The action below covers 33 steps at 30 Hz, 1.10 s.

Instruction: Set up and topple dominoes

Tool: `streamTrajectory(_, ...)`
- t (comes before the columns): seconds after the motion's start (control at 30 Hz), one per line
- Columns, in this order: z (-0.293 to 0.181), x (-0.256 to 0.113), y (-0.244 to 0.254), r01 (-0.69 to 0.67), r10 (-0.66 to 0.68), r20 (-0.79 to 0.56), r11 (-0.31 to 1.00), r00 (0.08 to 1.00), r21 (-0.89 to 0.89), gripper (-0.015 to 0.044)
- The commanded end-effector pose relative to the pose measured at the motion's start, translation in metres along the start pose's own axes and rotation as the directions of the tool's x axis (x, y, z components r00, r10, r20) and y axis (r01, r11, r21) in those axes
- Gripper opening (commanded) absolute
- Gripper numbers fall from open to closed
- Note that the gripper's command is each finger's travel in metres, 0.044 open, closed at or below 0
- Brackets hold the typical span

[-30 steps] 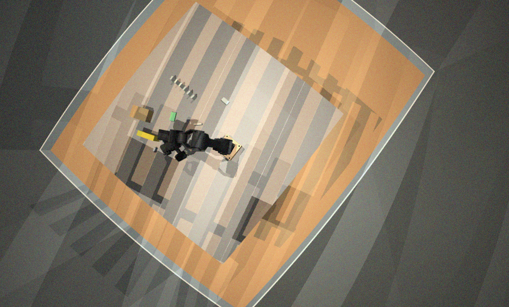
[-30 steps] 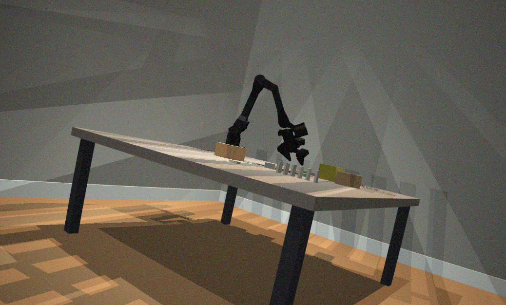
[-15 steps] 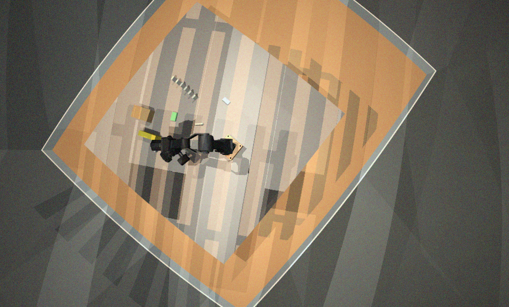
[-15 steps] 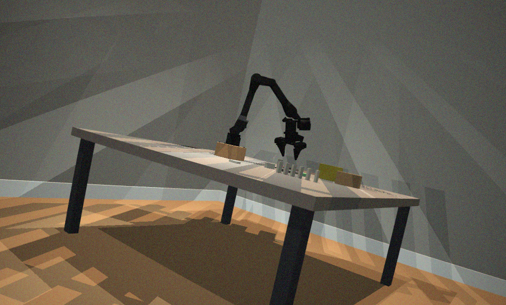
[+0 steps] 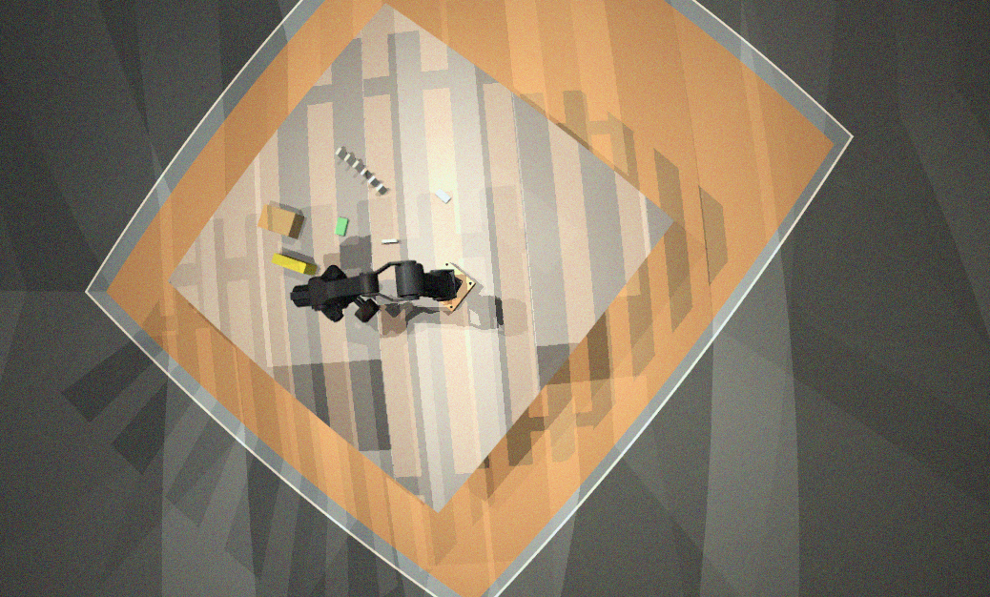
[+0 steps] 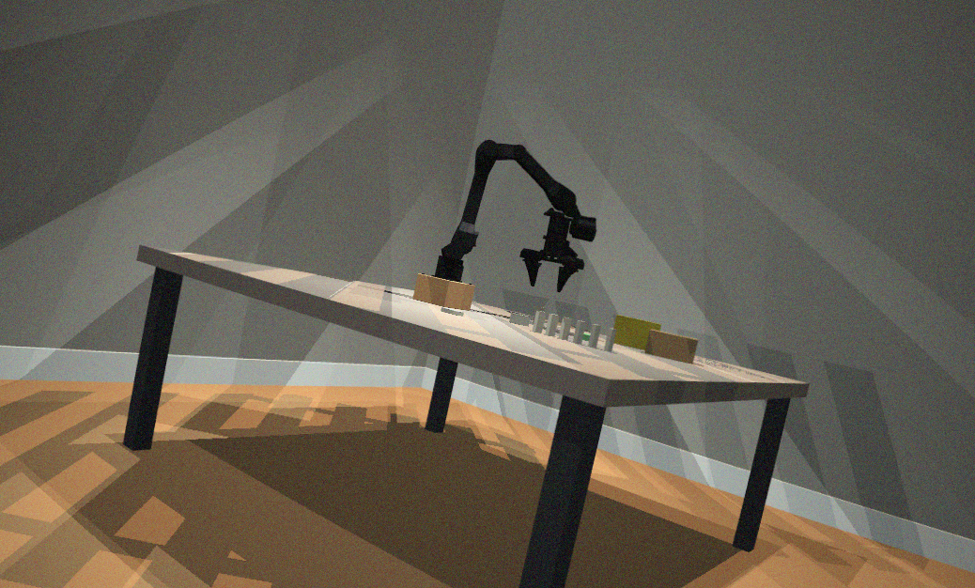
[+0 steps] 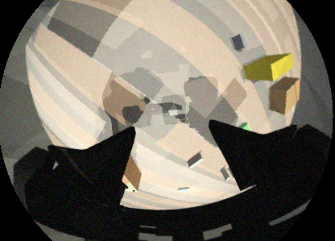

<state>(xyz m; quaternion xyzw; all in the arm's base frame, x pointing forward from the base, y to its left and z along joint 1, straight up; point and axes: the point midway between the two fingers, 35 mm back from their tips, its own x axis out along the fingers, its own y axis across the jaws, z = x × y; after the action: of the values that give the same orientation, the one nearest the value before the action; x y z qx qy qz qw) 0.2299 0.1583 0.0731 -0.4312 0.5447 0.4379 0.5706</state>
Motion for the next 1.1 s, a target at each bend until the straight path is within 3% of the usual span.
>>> streamTrajectory(0.0, -0.001, 0.004, -0.001, 0.004, -0.004, -0.013, 1.000, 1.000, -0.008, 0.0440)
streamTrajectory(0.23, -0.003, 0.062, 0.000, 0.004, -0.004, -0.014, 1.000, 1.000, -0.008, 0.0440)
streamTrajectory(0.77, -0.004, 0.078, 0.001, 0.003, -0.003, -0.014, 1.000, 1.000, -0.008, 0.0440)
streamTrajectory(1.07, -0.004, 0.078, 0.001, 0.003, -0.003, -0.014, 1.000, 1.000, -0.008, 0.0204)
